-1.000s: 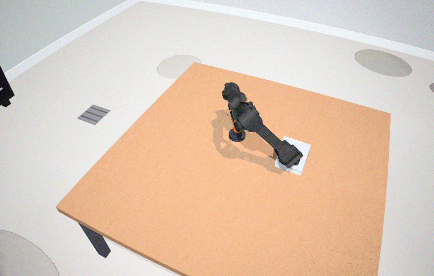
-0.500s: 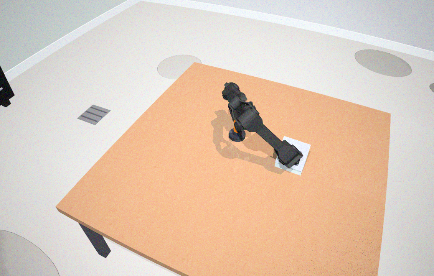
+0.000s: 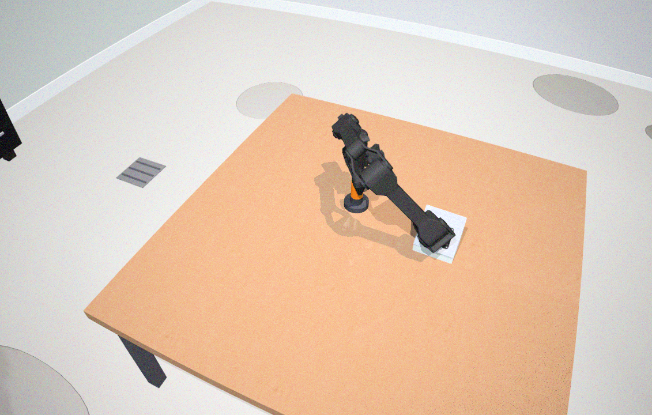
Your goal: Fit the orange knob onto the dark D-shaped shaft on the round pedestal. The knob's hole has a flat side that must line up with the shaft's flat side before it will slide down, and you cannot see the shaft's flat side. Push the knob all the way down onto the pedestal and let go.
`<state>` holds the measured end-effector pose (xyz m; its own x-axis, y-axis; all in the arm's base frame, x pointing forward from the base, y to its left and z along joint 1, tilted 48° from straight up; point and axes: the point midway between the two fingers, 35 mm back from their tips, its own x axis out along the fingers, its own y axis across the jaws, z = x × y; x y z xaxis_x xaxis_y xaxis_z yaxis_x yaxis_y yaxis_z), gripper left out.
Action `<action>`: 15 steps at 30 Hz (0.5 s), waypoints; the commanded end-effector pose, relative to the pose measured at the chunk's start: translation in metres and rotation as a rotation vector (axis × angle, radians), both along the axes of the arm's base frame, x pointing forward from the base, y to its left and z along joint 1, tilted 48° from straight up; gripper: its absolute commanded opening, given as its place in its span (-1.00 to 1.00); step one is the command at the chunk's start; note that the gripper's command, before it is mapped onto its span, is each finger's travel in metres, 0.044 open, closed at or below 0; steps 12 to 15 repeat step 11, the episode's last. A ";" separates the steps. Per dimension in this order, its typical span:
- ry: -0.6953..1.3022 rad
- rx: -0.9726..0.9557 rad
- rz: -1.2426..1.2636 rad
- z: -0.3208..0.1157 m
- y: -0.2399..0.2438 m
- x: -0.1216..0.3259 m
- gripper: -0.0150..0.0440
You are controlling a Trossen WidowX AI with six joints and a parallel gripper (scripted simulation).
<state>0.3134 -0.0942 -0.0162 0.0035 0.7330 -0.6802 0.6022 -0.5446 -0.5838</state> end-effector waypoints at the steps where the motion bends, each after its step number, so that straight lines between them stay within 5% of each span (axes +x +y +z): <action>1: -0.014 -0.013 -0.013 0.034 -0.041 -0.002 1.00; 15: -0.014 -0.012 -0.013 0.041 -0.047 -0.001 1.00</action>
